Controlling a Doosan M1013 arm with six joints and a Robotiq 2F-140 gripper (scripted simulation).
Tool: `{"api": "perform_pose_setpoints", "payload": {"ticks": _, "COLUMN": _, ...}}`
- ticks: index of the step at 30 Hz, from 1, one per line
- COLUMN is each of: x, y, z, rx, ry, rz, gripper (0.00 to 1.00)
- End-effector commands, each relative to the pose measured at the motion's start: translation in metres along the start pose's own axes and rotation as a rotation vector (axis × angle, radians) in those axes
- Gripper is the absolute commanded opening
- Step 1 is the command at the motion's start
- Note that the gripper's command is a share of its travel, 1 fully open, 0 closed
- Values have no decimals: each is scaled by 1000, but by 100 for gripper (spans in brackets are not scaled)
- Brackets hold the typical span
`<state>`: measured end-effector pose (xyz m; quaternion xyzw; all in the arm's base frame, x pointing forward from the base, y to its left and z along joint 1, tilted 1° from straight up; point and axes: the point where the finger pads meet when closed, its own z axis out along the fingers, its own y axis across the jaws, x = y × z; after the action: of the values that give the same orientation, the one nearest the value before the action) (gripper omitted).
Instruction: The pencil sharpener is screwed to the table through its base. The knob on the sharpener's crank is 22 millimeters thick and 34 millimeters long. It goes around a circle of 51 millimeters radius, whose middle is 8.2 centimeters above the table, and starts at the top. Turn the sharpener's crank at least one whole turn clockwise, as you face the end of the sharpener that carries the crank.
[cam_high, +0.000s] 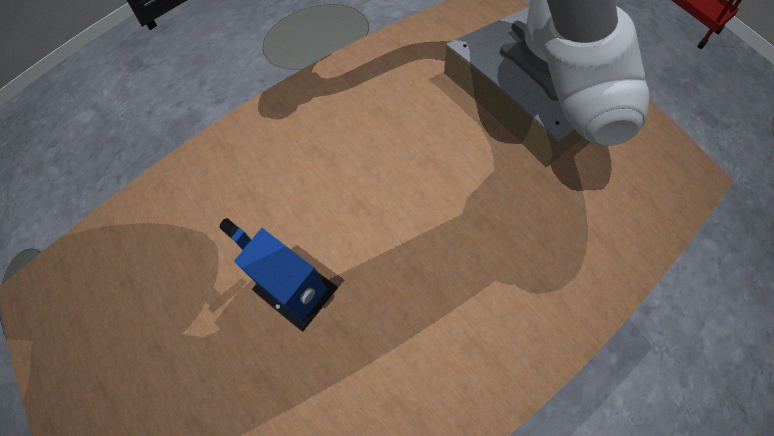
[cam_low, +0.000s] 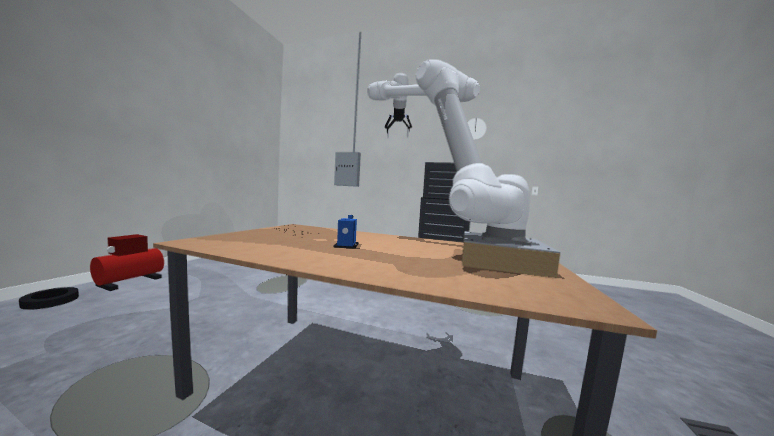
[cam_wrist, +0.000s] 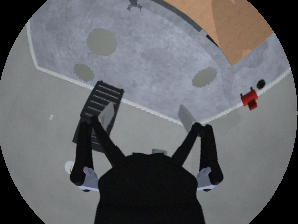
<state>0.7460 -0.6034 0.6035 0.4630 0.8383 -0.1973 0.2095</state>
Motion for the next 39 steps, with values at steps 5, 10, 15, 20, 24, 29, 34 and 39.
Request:
{"api": "perform_pose_setpoints", "payload": {"ticks": 5, "x": 0, "y": 0, "z": 0, "rx": 0, "ry": 0, "rz": 0, "gripper": 100}}
{"api": "perform_pose_setpoints", "payload": {"ticks": 10, "x": 0, "y": 0, "z": 0, "rx": 0, "ry": 0, "rz": 0, "gripper": 100}}
{"api": "perform_pose_setpoints", "payload": {"ticks": 15, "x": 0, "y": 0, "z": 0, "rx": 0, "ry": 0, "rz": 0, "gripper": 100}}
{"api": "perform_pose_setpoints", "payload": {"ticks": 20, "x": 13, "y": 20, "z": 7, "rx": -14, "ry": 15, "rz": 4, "gripper": 100}}
{"api": "perform_pose_setpoints", "payload": {"ticks": 24, "x": 53, "y": 72, "z": 25, "rx": -50, "ry": 56, "rz": 14, "gripper": 100}}
{"api": "perform_pose_setpoints", "payload": {"ticks": 29, "x": 104, "y": 129, "z": 42, "rx": -85, "ry": 108, "rz": 27, "gripper": 100}}
{"api": "perform_pose_setpoints", "payload": {"ticks": 34, "x": 138, "y": 161, "z": 51, "rx": -103, "ry": 141, "rz": 35, "gripper": 100}}
{"api": "perform_pose_setpoints", "payload": {"ticks": 39, "x": 202, "y": 214, "z": 65, "rx": -127, "ry": 202, "rz": 52, "gripper": 100}}
